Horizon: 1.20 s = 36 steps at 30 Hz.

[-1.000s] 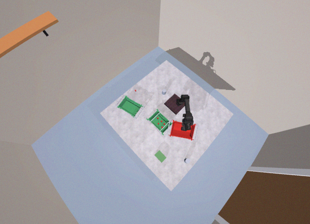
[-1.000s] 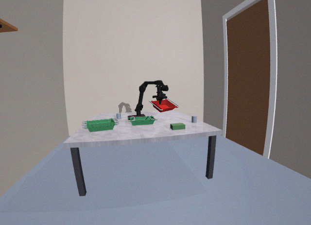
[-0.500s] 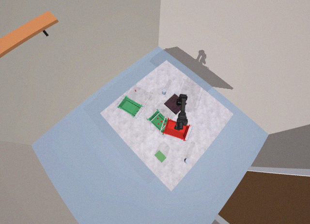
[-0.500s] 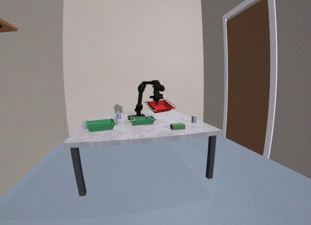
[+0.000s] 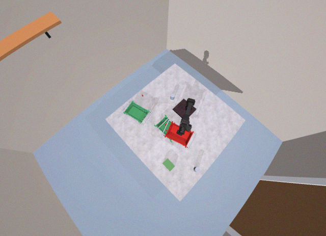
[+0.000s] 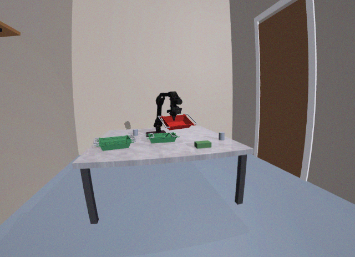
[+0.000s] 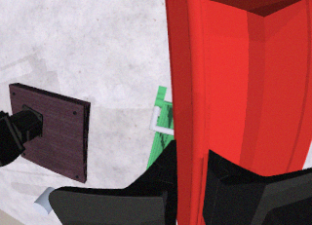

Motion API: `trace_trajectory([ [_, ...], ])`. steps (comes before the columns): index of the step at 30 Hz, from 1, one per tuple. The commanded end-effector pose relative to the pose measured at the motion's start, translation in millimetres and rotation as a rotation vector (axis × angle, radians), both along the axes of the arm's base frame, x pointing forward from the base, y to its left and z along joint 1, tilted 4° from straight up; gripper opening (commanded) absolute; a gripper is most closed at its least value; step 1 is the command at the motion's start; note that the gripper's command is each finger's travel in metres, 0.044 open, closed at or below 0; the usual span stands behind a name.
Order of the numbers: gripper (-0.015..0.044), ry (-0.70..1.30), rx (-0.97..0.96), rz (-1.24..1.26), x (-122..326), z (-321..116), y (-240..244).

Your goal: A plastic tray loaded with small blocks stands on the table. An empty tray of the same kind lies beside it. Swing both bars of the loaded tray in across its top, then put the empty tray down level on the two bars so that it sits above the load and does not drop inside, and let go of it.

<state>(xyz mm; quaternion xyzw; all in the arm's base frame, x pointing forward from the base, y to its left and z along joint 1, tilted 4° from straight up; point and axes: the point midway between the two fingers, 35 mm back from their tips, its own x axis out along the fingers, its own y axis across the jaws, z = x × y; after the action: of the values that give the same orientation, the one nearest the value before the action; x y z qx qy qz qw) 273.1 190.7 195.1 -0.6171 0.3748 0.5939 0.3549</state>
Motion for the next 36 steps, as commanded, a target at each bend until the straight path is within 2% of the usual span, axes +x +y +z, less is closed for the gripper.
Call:
trace_trajectory([
  [1, 0.0000, -0.022, 0.005, -0.040, 9.9, 5.7, -16.8],
  [28, 0.0000, -0.038, -0.008, -0.294, 47.6, 10.4, -117.4],
  [36, 0.0000, -0.038, -0.008, -0.300, 48.1, 10.5, -120.0],
])
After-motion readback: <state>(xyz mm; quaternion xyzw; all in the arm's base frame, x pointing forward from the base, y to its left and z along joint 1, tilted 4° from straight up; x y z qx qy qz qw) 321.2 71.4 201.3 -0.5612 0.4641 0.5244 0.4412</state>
